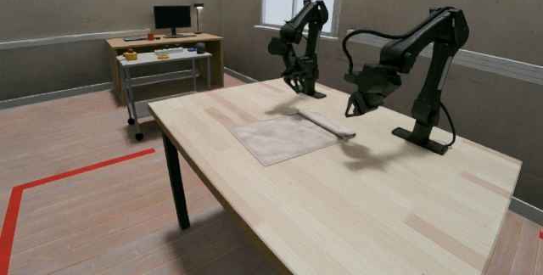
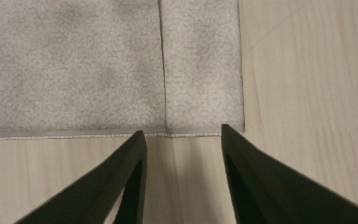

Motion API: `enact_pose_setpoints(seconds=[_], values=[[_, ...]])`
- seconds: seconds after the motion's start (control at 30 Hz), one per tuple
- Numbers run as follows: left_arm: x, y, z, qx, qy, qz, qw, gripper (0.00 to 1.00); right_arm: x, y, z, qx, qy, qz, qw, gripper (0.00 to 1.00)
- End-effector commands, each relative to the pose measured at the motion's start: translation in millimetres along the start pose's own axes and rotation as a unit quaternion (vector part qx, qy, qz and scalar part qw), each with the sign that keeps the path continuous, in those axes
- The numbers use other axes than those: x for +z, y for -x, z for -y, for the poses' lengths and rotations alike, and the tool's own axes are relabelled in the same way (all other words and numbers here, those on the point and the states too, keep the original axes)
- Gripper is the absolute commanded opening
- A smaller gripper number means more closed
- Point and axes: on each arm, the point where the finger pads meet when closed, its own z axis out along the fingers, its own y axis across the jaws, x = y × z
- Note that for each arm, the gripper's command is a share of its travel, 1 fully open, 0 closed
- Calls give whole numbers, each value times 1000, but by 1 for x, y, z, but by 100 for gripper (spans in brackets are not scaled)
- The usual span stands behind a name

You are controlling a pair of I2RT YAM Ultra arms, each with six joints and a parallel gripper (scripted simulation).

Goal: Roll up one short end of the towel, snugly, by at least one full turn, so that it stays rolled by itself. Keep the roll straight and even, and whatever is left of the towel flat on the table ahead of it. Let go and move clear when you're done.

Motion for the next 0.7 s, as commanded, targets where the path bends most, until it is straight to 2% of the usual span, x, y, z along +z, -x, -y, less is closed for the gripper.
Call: enact_pose_setpoints(seconds=[0.0,0.67], values=[[0,1,0,0,0,2,1000,43,0,1,0,0,1,2,1000,46],[11,5,7,31,33,5,999,59,10,3,-8,-27,-34,5,999,61]])
